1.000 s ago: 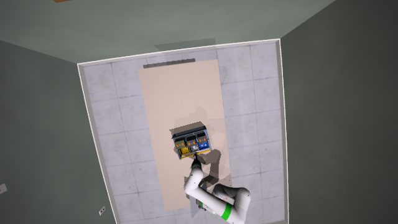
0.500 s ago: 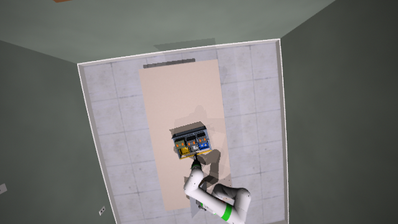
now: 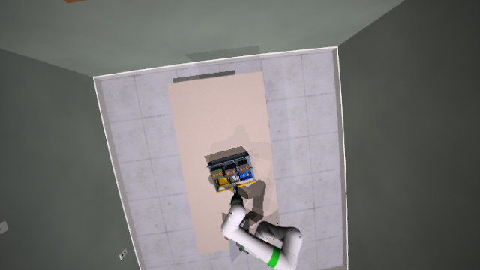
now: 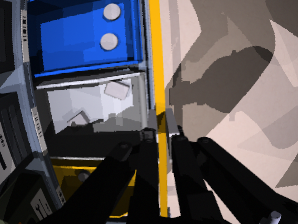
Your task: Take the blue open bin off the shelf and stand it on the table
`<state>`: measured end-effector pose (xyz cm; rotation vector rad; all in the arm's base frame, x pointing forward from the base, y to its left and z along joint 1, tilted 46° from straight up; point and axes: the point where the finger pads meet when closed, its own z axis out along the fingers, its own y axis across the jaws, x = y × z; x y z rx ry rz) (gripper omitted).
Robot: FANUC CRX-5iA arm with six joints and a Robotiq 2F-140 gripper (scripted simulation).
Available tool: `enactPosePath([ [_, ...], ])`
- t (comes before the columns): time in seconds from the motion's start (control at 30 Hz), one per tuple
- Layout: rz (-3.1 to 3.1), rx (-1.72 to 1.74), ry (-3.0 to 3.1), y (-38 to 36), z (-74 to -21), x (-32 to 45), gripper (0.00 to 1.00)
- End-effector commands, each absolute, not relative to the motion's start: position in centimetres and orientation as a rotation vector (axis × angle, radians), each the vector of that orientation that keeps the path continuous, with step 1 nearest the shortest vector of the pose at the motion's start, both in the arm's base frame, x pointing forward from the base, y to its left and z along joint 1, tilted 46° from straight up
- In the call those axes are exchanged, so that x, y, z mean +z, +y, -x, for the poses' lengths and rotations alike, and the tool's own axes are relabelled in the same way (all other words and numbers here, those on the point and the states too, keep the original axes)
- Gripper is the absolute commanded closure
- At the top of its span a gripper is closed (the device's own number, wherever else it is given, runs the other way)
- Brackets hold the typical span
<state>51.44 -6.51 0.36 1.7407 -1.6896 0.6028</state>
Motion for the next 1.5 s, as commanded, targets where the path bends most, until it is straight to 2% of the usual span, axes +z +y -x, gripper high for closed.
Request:
enactPosePath([
  [0.0, -1.741, 0.603, -1.69, -6.5, -51.5, 0.4, 1.0],
  [1.33, -1.741, 0.603, -1.69, -5.6, -51.6, 1.3, 1.0],
  [1.47, -1.741, 0.603, -1.69, -5.5, -48.4, 1.6, 1.0],
])
